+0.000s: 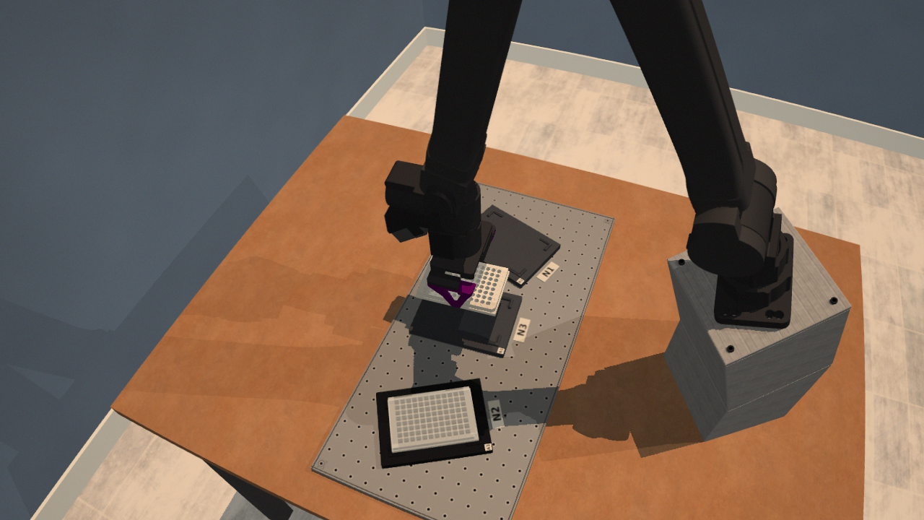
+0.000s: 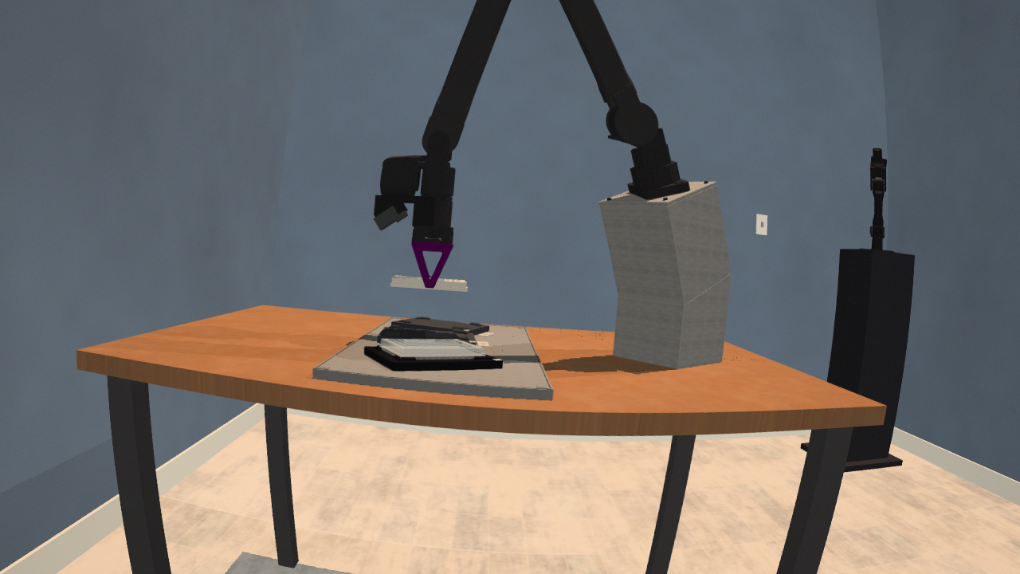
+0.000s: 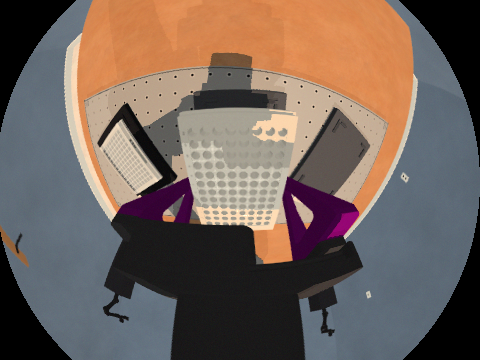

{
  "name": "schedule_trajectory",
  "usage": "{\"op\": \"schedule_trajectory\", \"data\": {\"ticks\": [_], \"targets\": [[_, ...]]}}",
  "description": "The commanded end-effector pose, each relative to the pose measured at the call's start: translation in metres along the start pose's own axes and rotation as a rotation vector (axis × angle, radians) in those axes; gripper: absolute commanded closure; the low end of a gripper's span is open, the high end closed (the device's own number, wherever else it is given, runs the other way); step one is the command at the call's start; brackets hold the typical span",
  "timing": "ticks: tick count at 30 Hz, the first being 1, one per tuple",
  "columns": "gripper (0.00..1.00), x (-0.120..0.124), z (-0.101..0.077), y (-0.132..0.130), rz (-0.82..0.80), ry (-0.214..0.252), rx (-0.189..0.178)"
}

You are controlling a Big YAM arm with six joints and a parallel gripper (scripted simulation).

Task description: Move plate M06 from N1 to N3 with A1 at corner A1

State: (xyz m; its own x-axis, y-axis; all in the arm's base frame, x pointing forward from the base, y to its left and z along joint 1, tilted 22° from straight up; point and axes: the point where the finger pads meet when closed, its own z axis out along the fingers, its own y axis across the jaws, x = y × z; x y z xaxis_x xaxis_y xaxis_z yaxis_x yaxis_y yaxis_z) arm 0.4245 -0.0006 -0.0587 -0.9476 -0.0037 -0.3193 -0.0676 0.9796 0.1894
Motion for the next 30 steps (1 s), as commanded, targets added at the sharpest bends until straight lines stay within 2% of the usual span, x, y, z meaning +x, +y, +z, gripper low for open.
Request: {"op": "schedule_trajectory", "data": {"ticks": [1, 18, 20, 21, 25, 26, 29, 30], "targets": [[1.00, -0.0066, -0.0021, -0.0072, 0.028, -0.025, 0.009], [1.00, -0.0089, -0.0044, -0.0038, 0.007, -0.025, 0.005], [1.00, -0.0016, -0.0006, -0.0099, 0.021, -0.017, 0.008], [1.00, -0.0088, -0.0044, -0.0040, 0.007, -0.025, 0.005], [1.00, -0.0087, -0.0044, -0.0042, 0.007, -0.025, 0.005], [1.00, -0.0024, -0.0005, -0.0103, 0.017, -0.018, 0.008], [1.00, -0.0086, -0.0044, -0.0044, 0.007, -0.025, 0.005], [1.00, -0.0029, 0.0024, -0.0109, 0.019, -0.017, 0.008]]}}
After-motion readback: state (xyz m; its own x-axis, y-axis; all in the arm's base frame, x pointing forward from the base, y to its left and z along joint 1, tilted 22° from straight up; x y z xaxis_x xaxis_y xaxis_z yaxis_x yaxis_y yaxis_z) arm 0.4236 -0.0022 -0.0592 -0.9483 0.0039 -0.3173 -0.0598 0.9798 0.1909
